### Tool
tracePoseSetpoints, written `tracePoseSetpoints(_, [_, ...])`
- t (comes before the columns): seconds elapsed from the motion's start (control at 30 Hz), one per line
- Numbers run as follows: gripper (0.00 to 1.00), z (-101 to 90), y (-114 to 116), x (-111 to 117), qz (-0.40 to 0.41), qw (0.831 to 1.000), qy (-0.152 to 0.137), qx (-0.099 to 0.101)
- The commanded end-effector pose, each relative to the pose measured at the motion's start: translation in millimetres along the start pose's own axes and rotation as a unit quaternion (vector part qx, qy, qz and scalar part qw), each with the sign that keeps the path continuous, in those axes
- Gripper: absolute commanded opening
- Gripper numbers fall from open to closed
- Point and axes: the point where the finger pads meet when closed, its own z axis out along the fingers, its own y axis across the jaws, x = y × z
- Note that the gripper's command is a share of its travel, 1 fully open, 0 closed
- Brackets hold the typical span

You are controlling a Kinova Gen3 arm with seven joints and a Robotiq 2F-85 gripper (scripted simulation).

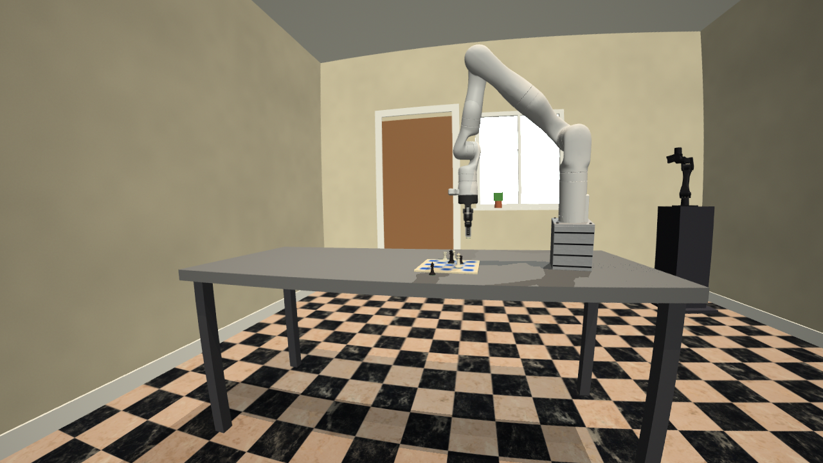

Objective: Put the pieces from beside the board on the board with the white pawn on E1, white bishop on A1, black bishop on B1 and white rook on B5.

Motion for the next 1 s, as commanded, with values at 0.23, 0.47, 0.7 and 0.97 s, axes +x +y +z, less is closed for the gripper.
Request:
tracePoseSetpoints(0.23, [0.0, -3.7, 22.6, -10.4, 0.029, 1.0, 0.003, 0.002])
tracePoseSetpoints(0.47, [0.0, -3.7, 22.6, -10.4, 0.029, 1.0, 0.003, 0.002])
tracePoseSetpoints(0.7, [0.0, 1.4, 22.6, -10.3, 0.029, 1.0, 0.003, 0.002])
tracePoseSetpoints(0.97, [0.0, 17.1, 22.6, -10.2, 0.029, 1.0, 0.003, 0.002])
